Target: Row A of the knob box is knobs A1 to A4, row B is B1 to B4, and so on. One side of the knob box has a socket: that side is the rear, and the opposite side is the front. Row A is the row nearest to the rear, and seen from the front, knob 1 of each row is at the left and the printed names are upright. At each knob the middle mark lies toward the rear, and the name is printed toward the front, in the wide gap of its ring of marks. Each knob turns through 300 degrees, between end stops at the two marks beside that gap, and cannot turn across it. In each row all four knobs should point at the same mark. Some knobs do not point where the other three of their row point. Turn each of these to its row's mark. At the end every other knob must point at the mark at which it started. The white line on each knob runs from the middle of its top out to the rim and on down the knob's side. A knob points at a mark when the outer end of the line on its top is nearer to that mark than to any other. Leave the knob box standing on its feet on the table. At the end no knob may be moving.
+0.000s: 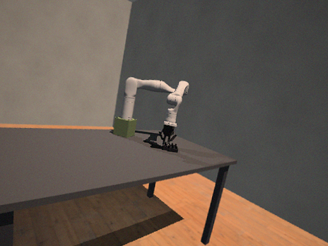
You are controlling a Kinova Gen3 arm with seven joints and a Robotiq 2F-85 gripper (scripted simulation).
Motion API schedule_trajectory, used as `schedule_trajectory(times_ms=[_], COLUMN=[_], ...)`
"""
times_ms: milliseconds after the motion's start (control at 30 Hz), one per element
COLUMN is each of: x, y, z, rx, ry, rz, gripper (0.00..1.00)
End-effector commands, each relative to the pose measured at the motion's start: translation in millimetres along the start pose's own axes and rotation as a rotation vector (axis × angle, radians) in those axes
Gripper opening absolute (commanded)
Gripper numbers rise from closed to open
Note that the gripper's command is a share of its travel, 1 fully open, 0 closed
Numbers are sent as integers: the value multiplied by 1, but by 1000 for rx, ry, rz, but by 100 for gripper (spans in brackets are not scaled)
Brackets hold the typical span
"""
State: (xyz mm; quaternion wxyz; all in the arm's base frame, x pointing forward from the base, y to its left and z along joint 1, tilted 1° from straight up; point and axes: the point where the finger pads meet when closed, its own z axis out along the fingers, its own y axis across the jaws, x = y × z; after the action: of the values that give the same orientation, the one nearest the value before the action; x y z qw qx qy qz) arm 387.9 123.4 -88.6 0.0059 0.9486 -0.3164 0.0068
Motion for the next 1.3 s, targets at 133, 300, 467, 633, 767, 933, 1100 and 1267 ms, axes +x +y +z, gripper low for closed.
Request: schedule_trajectory(times_ms=[133, 300, 467, 633, 767, 933, 1100, 1267], x=[0, 0, 0, 0, 0, 0, 0, 0], y=[0, 0, 0, 0, 0, 0, 0, 0], z=[-1, -1, -1, -1, -1, -1, -1, -1], rx=[1, 1, 1, 1, 1, 1, 1, 1], ry=[1, 1, 1, 1, 1, 1, 1, 1], rz=[0, 0, 0, 0, 0, 0, 0, 1], gripper=[8, 8, 8, 8, 8, 8, 8, 8])
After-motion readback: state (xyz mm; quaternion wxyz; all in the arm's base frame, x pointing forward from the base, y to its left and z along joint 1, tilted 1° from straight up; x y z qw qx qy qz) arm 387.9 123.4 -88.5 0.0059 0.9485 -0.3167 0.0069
